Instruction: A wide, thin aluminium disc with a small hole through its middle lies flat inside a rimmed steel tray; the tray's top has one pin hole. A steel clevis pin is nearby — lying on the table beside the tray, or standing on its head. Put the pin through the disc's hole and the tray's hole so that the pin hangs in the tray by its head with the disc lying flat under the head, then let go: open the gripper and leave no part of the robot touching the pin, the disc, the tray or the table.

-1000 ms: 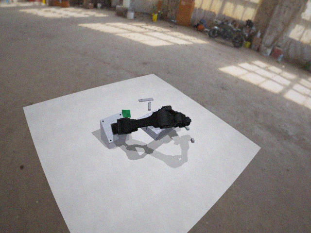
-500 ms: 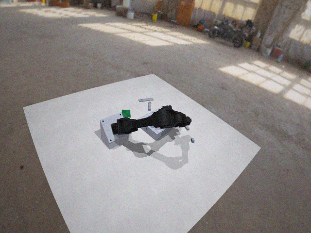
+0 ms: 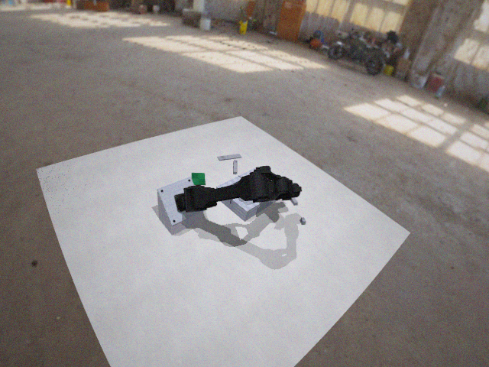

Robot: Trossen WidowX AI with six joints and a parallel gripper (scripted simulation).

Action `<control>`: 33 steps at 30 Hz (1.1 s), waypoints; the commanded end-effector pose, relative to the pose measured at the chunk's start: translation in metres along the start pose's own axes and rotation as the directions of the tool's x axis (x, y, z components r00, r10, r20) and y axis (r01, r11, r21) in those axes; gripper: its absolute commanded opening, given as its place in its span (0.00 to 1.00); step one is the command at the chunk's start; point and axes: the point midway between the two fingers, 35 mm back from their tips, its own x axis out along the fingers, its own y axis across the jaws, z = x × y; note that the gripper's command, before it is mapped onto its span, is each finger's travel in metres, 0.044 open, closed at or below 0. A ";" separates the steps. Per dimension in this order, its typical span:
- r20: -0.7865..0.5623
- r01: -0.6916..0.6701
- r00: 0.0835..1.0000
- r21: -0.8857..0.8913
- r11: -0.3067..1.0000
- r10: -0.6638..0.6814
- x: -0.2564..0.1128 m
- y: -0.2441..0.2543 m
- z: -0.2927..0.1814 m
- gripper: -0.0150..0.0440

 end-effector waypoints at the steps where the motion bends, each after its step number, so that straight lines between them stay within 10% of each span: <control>1: -0.004 0.006 1.000 0.002 1.000 -0.006 -0.001 -0.003 0.000 0.25; 33: -0.004 0.006 1.000 0.001 1.000 -0.006 -0.002 -0.007 -0.001 0.25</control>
